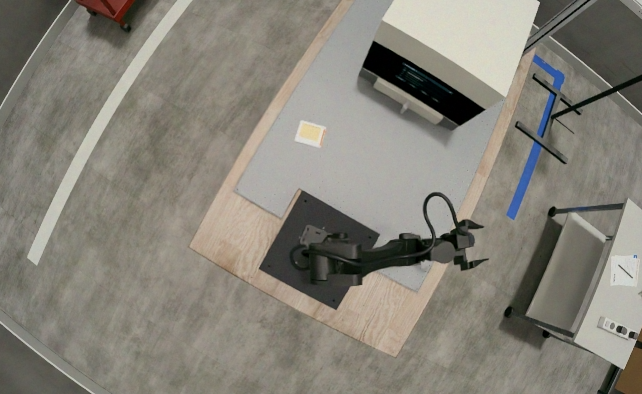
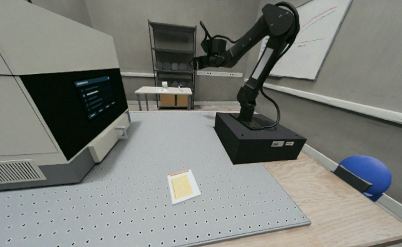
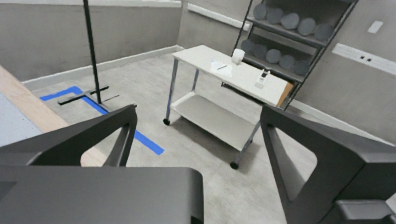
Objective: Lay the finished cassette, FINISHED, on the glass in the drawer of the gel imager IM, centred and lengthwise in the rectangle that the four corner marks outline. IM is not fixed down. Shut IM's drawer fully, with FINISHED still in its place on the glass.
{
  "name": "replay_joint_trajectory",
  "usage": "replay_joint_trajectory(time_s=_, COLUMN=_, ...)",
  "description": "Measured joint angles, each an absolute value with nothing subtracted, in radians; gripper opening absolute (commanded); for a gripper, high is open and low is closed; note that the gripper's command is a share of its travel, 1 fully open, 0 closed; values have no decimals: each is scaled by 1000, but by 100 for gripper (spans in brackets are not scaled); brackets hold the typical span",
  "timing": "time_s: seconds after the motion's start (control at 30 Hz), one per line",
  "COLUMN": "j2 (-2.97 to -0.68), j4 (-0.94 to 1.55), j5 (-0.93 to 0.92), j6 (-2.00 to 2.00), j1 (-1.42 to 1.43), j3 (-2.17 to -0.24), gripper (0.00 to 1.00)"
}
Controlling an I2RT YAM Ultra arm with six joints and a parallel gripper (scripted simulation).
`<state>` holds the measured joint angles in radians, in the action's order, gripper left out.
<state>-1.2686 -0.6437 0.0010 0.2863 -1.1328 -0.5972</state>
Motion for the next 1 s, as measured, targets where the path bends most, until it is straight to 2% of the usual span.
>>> replay_joint_trajectory(time_s=0.53, j2=-1269, j4=-644, j5=1, j6=286, j1=-1133, j3=-597, gripper=100)
replay_joint_trajectory(time_s=0.57, j2=-1269, j4=-644, j5=1, j6=286, j1=-1133, j3=-597, gripper=35)
replay_joint_trajectory(time_s=1.0, j2=-1298, j4=-522, j5=-8, j6=265, j1=-1041, j3=-654, gripper=35)
